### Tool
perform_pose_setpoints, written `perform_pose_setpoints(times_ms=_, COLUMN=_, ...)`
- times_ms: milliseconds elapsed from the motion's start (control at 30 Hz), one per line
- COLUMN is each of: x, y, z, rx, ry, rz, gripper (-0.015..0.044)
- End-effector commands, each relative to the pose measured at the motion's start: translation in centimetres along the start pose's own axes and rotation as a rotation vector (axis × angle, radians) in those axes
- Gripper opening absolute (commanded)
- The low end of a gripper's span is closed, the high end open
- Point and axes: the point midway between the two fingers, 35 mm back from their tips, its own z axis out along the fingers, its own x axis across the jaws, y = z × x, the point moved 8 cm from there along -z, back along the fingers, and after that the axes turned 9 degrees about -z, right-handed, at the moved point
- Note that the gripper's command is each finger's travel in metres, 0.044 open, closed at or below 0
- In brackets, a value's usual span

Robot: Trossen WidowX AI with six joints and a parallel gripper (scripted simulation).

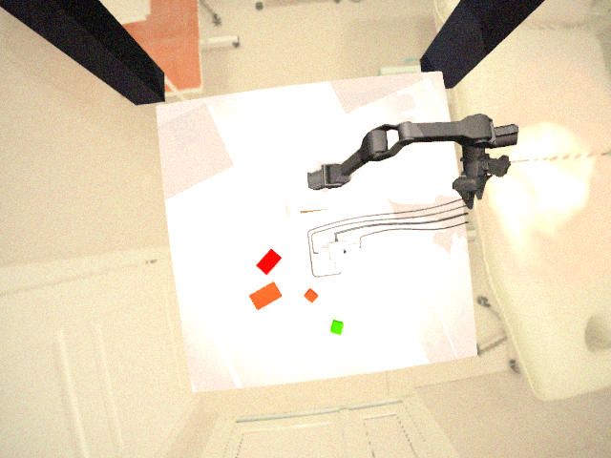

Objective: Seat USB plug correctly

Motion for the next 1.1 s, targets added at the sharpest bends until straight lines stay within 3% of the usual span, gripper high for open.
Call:
perform_pose_setpoints(times_ms=0, x=0.1, y=-0.1, z=0.1, rx=0.005, ry=-0.002, rz=-0.015, gripper=0.0426)
perform_pose_setpoints(times_ms=233, x=3.5, y=-4.4, z=6.7, rx=0.261, ry=-0.021, rz=-0.555, gripper=0.0440)
perform_pose_setpoints(times_ms=467, x=2.2, y=-9.2, z=14.3, rx=0.591, ry=0.067, rz=-0.893, gripper=0.0440)
perform_pose_setpoints(times_ms=633, x=-1.3, y=-14.1, z=19.3, rx=0.865, ry=0.304, rz=-1.081, gripper=0.0440)
perform_pose_setpoints(times_ms=767, x=-4.4, y=-17.1, z=21.4, rx=0.984, ry=0.496, rz=-1.115, gripper=0.0440)
perform_pose_setpoints(times_ms=1067, x=-13.0, y=-23.9, z=23.3, rx=1.010, ry=0.952, rz=-1.005, gripper=0.0440)
